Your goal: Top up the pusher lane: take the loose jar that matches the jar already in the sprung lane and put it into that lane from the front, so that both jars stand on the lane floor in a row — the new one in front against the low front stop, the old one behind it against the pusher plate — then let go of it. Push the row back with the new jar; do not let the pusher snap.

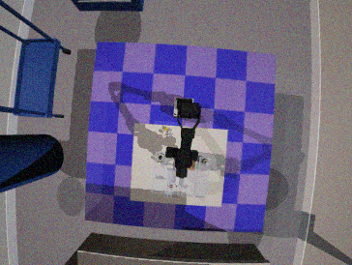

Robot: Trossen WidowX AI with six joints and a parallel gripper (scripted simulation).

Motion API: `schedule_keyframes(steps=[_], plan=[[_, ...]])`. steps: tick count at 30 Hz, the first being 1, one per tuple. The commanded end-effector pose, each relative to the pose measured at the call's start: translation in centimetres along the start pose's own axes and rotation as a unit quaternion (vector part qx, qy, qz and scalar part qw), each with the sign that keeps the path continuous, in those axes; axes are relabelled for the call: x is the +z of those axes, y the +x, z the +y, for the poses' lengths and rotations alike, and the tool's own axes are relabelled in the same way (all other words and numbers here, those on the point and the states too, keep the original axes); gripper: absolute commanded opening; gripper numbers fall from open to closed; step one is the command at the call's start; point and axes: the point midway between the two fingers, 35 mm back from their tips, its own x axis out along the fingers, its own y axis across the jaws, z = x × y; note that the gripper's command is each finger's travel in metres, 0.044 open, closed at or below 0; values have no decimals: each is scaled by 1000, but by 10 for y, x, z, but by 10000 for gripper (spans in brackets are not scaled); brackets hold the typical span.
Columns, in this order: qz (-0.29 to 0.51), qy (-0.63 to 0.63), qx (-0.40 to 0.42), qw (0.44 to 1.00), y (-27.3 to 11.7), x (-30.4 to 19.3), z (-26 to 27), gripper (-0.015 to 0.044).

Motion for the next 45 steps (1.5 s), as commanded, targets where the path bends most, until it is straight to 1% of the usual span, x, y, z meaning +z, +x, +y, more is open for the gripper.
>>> schedule_keyframes(steps=[1,45], plan=[[-4,-2,-2,1000,-1,4,0,0],[-5,-2,-2,1000,-2,24,0,0]])
